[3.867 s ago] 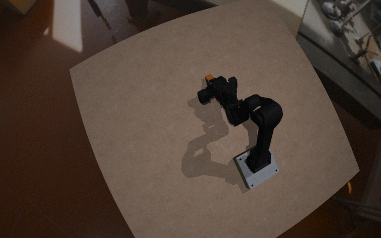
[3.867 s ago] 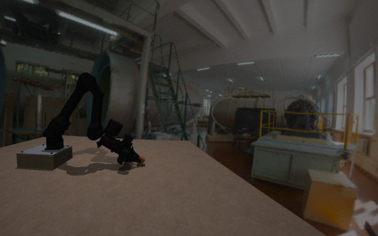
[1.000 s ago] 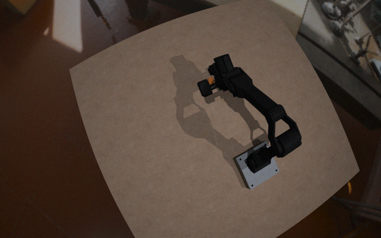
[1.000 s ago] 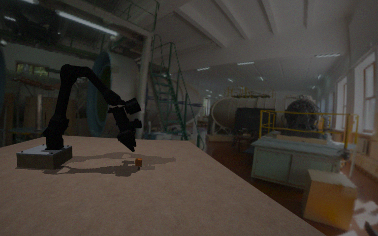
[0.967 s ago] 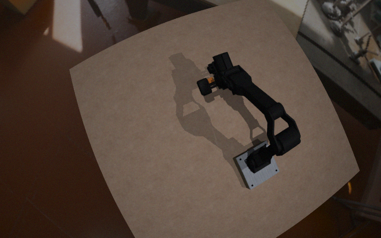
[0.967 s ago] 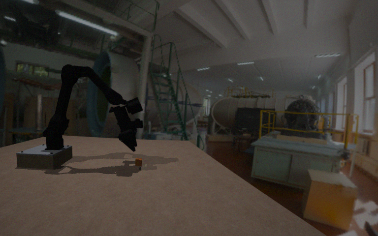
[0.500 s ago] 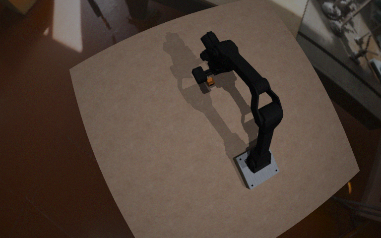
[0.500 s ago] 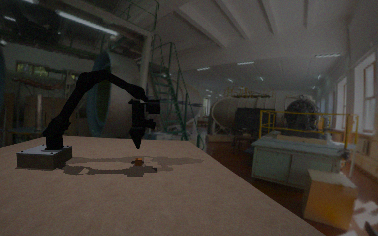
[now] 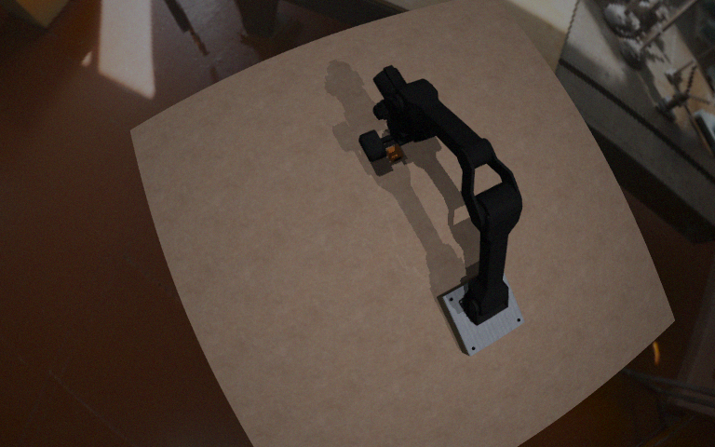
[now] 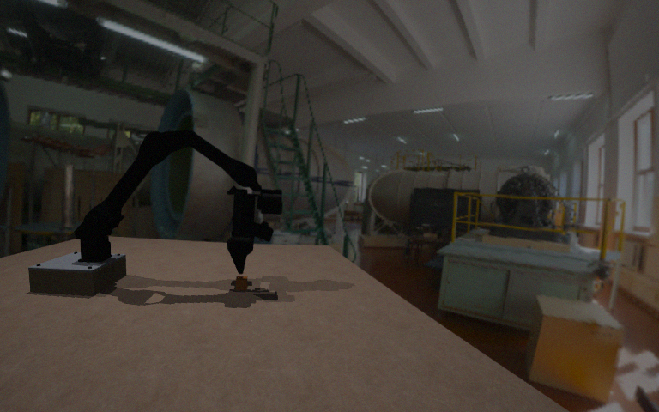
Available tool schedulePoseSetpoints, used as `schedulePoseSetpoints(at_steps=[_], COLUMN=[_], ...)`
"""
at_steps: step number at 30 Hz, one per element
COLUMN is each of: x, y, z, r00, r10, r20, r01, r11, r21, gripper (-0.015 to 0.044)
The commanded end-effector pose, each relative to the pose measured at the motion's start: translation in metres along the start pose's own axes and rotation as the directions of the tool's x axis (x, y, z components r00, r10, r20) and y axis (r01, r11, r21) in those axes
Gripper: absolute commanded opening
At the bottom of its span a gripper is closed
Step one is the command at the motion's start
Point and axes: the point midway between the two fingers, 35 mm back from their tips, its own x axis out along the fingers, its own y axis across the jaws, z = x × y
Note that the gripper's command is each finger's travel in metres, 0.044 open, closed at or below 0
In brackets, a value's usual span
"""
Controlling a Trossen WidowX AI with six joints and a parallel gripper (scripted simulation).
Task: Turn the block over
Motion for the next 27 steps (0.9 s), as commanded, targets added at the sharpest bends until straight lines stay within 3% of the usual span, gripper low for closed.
schedulePoseSetpoints(at_steps=[1, 26, 27], x=[0.012, 0.046, 0.046], y=[0.001, 0.001, 0.001], z=[0.0, 0.0, 0.0], r00=[1.0, 1.0, 1.0], r10=[0.0, 0.0, 0.0], r20=[0.002, 0.002, 0.002], r01=[0.0, 0.0, 0.0], r11=[1.0, 1.0, 1.0], r21=[-0.003, -0.003, -0.003], gripper=[0.044, 0.044, 0.0414])
